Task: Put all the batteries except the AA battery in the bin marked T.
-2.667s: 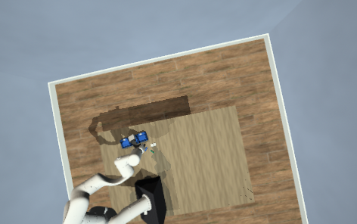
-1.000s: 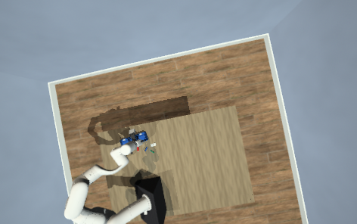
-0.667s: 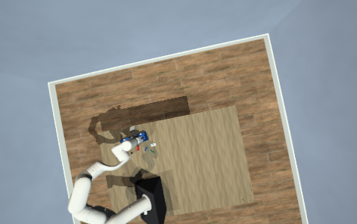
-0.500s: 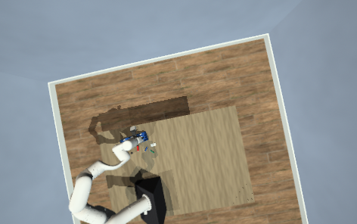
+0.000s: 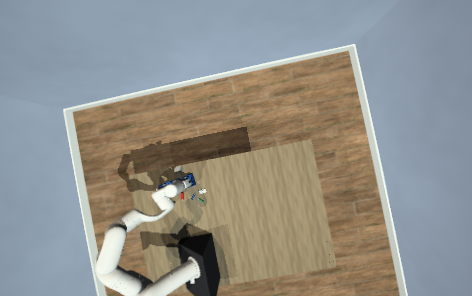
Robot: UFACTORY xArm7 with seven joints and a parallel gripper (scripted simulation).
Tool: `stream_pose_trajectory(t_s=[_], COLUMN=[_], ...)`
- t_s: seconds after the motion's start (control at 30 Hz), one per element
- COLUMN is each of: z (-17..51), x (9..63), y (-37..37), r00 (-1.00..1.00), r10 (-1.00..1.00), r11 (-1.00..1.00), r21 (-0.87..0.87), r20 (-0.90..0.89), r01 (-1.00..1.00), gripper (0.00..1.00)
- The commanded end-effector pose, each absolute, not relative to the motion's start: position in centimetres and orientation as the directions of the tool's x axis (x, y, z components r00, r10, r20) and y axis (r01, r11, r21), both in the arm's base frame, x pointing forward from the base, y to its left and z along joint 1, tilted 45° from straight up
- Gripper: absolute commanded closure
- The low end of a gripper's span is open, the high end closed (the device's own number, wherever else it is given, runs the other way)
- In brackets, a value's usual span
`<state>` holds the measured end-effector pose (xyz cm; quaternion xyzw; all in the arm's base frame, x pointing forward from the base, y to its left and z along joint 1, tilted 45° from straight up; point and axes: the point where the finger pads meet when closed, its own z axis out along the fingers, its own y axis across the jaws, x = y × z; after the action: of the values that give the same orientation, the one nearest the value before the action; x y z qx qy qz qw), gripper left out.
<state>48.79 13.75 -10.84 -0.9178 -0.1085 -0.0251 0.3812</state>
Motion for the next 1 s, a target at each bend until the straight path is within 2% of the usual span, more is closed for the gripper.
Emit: stream_pose_trajectory(t_s=[0.0,0.97], z=[-11.16,-11.78], x=[49.02,48.99], y=[13.88,14.50], r00=[0.975,0.975], r10=[0.176,0.176], r11=[-0.689,-0.689], r21=[-0.691,-0.691], r20=[0.132,0.132], r01=[0.218,0.218], gripper=[0.93,0.93])
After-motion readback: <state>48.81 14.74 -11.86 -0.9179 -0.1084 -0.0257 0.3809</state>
